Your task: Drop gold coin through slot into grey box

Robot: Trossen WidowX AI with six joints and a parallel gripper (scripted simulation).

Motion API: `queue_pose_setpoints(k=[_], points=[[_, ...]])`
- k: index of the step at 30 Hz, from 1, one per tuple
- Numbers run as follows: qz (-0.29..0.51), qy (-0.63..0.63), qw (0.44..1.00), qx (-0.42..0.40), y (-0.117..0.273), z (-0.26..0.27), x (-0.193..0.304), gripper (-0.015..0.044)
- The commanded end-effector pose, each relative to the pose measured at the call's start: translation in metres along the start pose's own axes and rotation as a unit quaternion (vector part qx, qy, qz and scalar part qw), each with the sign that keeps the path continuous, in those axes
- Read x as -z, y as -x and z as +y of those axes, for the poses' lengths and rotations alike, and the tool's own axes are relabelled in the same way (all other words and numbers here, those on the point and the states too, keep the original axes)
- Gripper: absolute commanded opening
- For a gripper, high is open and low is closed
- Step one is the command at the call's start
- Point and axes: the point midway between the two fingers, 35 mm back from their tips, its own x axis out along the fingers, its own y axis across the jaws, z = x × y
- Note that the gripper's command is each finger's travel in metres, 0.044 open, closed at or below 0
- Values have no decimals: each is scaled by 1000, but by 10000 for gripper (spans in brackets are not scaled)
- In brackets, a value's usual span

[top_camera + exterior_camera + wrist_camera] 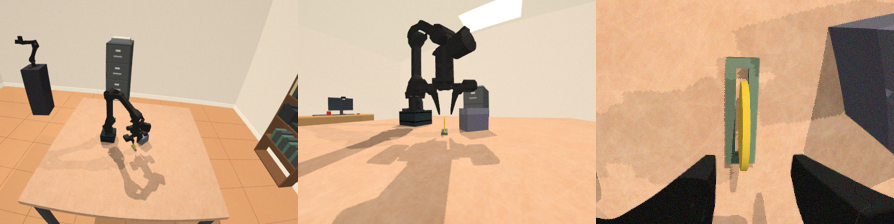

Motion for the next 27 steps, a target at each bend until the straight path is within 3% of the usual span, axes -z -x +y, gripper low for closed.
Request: queue_pose_setpoints(k=[1, 26, 27], points=[[-6, 1, 1000, -2, -9, 1, -3, 161], [-6, 1, 1000, -2, -46, 3, -5, 161], [-6, 1, 1000, -2, -46, 3, -5, 134]])
